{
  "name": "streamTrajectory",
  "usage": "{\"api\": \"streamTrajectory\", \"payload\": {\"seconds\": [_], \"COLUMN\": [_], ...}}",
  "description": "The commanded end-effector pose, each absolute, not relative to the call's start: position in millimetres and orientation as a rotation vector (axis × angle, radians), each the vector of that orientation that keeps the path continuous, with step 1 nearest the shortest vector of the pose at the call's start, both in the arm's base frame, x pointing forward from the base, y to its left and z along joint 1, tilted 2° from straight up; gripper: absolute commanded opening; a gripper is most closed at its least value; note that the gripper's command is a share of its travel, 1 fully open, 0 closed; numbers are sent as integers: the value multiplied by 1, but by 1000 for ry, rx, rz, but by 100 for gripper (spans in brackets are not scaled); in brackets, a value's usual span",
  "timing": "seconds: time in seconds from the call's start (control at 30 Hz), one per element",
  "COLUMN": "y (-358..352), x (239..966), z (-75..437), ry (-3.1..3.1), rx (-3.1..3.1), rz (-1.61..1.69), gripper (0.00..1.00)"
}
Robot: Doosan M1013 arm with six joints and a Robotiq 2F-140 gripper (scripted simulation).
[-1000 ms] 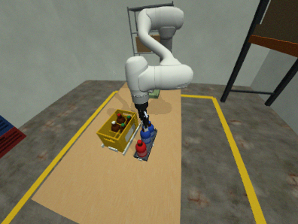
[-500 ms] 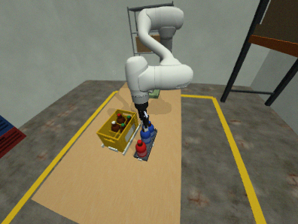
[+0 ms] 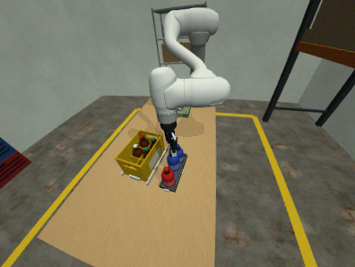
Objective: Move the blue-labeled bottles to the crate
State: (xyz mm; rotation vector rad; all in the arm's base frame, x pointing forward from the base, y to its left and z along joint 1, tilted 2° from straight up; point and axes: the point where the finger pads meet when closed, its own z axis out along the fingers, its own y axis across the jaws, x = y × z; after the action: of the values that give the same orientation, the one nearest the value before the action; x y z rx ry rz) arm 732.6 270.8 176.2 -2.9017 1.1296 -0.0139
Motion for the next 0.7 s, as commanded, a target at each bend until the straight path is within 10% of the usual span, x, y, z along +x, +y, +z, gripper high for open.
{"api": "streamTrajectory", "payload": {"seconds": [0.0, 0.67], "y": [271, 271], "x": [733, 733], "z": [176, 180], "ry": [1130, 1130], "rx": [-2902, -2902], "rz": [-14, -14], "gripper": [0, 0]}}
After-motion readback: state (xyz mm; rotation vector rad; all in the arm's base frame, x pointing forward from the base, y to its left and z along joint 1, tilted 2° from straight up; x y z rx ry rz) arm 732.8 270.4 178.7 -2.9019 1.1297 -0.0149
